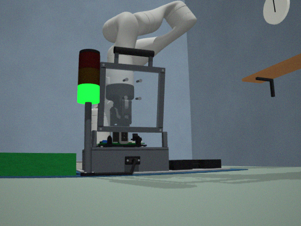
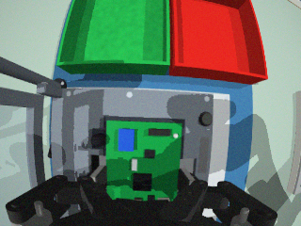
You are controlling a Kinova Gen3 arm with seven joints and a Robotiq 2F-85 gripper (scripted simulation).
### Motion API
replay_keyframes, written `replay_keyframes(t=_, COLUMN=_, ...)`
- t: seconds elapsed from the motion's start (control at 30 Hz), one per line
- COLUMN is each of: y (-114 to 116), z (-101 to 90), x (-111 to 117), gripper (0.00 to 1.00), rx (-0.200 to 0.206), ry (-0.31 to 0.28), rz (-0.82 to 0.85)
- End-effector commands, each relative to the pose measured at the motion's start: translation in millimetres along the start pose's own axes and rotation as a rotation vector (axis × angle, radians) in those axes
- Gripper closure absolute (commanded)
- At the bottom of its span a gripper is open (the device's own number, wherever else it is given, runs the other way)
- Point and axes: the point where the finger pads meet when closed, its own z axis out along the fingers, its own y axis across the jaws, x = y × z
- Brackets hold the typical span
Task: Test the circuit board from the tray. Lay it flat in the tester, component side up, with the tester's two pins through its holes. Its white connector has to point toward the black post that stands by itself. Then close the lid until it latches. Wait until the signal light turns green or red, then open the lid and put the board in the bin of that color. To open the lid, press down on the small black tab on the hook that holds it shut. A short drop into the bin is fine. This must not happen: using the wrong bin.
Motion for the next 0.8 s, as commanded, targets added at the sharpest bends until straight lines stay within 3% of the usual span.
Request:
replay_keyframes(t=0.0, y=-0.4, z=-0.4, x=0.0, gripper=0.23, rx=0.001, ry=0.0, rz=0.0)
replay_keyframes(t=0.77, y=-0.3, z=-5.8, x=0.0, gripper=0.23, rx=0.001, ry=0.0, rz=0.0)
